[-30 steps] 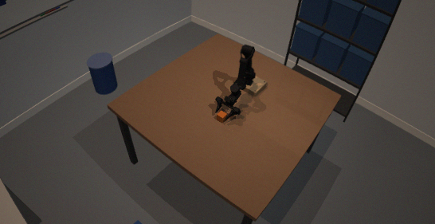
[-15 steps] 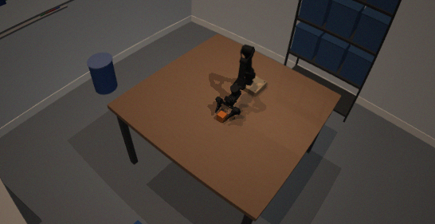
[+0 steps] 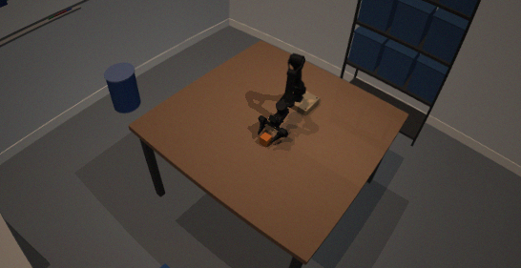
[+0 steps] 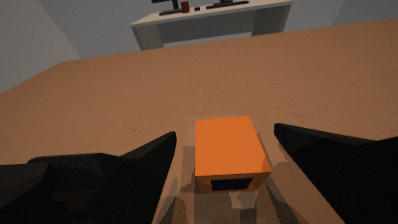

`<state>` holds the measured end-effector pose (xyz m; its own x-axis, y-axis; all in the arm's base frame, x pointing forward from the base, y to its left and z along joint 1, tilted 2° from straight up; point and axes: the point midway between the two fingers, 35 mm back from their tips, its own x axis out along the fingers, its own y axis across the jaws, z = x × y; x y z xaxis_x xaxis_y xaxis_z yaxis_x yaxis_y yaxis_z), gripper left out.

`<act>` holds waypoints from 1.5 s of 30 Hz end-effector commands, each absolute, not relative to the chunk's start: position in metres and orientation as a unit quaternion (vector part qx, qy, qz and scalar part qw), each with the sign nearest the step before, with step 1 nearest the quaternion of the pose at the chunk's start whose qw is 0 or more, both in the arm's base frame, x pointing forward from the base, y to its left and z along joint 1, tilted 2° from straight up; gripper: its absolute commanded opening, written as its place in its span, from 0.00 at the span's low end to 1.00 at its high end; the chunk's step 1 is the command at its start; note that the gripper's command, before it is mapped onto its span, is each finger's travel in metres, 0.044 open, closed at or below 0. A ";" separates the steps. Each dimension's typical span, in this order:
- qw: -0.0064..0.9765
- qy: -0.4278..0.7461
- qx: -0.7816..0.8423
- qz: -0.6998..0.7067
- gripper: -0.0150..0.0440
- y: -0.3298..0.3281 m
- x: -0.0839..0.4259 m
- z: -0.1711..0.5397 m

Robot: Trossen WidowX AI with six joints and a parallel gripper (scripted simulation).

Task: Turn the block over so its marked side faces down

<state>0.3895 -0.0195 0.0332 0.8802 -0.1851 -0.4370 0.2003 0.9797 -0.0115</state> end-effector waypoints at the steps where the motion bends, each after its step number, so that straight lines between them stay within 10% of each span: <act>1: 0.967 0.234 0.017 -0.099 1.00 -0.019 0.393 0.034; 45: 0.808 0.581 0.047 -0.087 1.00 -0.017 0.393 0.115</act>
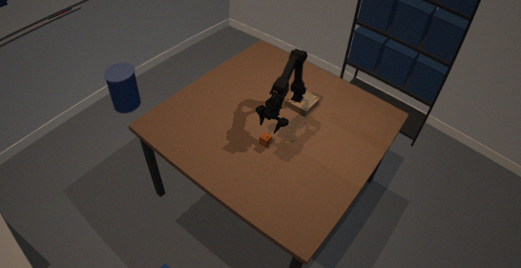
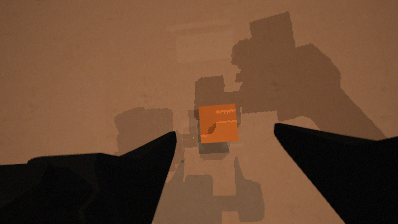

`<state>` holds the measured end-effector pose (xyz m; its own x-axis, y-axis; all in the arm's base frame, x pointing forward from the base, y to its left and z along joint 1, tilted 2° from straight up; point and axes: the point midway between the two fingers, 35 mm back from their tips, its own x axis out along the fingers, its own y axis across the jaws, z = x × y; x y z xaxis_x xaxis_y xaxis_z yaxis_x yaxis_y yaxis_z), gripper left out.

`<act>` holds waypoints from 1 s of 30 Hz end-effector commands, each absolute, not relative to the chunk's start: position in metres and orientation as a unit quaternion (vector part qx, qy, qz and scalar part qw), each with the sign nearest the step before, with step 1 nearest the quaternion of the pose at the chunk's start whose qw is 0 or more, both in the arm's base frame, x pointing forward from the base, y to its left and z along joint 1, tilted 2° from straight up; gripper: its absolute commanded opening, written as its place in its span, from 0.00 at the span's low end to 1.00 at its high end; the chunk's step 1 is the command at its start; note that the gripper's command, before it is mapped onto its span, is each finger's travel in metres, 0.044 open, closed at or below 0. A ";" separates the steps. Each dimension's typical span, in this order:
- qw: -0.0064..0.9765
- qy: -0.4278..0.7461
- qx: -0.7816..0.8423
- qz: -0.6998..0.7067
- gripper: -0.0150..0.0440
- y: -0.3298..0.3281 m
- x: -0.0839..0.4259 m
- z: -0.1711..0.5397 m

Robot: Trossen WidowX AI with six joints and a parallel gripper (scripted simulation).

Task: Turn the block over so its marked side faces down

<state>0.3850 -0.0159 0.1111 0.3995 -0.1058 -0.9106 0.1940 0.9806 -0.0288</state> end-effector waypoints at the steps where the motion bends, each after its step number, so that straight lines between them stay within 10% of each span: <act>1: 0.799 0.593 0.049 -0.086 1.00 -0.017 0.395 0.116; 30: 0.721 0.686 0.063 -0.080 1.00 -0.022 0.405 0.082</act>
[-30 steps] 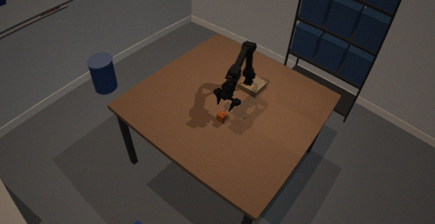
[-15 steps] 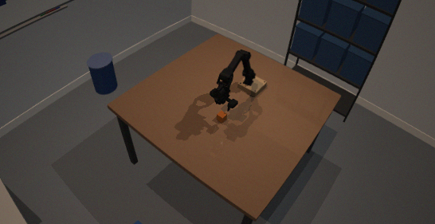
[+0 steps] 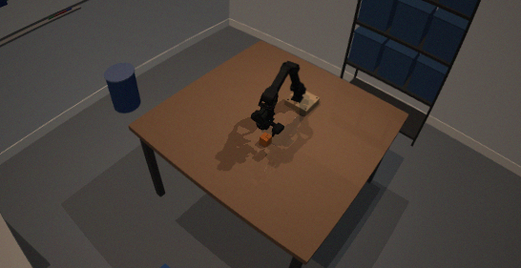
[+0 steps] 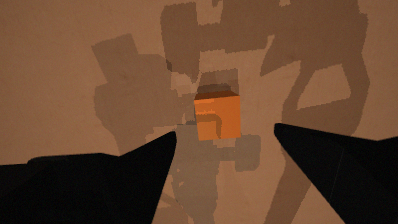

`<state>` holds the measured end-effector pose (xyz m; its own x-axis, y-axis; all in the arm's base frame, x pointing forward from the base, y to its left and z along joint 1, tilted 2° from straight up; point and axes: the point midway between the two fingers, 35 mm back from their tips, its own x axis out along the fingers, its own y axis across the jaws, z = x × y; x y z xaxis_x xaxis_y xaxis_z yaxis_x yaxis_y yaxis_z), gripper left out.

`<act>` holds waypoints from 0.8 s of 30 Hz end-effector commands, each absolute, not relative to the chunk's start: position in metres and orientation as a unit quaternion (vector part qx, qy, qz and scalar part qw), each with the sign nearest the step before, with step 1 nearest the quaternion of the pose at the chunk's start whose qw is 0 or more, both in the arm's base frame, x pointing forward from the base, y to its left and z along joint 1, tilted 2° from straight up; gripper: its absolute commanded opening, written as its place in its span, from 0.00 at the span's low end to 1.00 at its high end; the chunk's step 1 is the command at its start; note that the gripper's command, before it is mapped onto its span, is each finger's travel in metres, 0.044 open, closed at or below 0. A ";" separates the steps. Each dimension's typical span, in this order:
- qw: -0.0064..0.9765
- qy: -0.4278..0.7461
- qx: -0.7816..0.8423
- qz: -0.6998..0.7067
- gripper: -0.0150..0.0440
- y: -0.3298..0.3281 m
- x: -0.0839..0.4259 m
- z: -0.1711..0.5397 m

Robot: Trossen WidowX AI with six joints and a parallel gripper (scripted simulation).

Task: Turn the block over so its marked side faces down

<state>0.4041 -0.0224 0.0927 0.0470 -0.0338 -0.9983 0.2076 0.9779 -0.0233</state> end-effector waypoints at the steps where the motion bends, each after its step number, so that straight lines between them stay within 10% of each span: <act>1: 0.721 0.686 0.063 -0.080 1.00 -0.022 0.405 0.078; 24: 0.721 0.686 0.063 -0.080 1.00 -0.023 0.407 0.049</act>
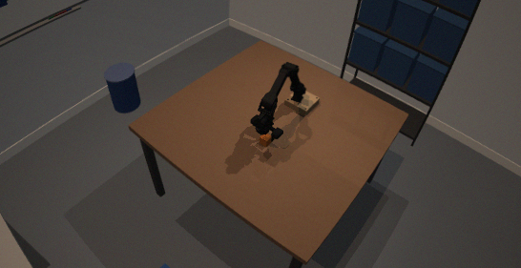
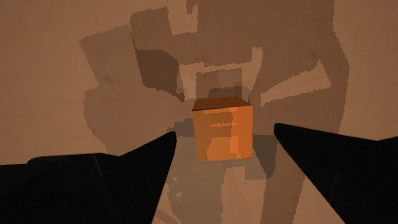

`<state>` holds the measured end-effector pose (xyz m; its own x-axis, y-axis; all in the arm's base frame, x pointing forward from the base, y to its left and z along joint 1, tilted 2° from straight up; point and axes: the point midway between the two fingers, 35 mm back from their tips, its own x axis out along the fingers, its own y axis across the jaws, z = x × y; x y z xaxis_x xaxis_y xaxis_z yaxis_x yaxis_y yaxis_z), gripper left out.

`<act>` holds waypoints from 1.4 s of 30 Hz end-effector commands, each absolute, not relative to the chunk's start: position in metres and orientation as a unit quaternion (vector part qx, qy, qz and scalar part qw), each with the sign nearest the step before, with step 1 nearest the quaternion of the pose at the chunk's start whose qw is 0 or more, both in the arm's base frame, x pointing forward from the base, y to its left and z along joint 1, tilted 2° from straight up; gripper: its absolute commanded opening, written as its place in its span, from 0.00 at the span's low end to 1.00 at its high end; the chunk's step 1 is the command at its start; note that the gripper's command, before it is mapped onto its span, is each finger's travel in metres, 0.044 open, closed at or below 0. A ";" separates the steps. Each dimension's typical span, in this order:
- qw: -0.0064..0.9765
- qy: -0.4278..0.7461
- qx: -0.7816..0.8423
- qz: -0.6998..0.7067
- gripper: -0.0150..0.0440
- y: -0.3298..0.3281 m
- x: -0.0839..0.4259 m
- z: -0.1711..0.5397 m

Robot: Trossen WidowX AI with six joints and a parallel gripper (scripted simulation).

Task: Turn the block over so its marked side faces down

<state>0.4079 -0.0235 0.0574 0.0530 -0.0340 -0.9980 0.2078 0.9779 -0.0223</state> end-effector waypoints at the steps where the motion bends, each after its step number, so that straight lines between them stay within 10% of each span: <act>1: 0.721 0.686 0.063 -0.080 1.00 -0.023 0.407 0.047; 7: 0.721 0.686 0.063 -0.080 1.00 -0.023 0.407 0.040; 15: 0.721 0.686 0.063 -0.080 0.64 -0.023 0.407 0.040; 42: 0.721 0.686 0.063 -0.080 0.25 -0.022 0.406 0.070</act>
<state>0.4039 -0.0227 0.0530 0.0300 -0.0285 -0.9991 0.2056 0.9784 -0.0217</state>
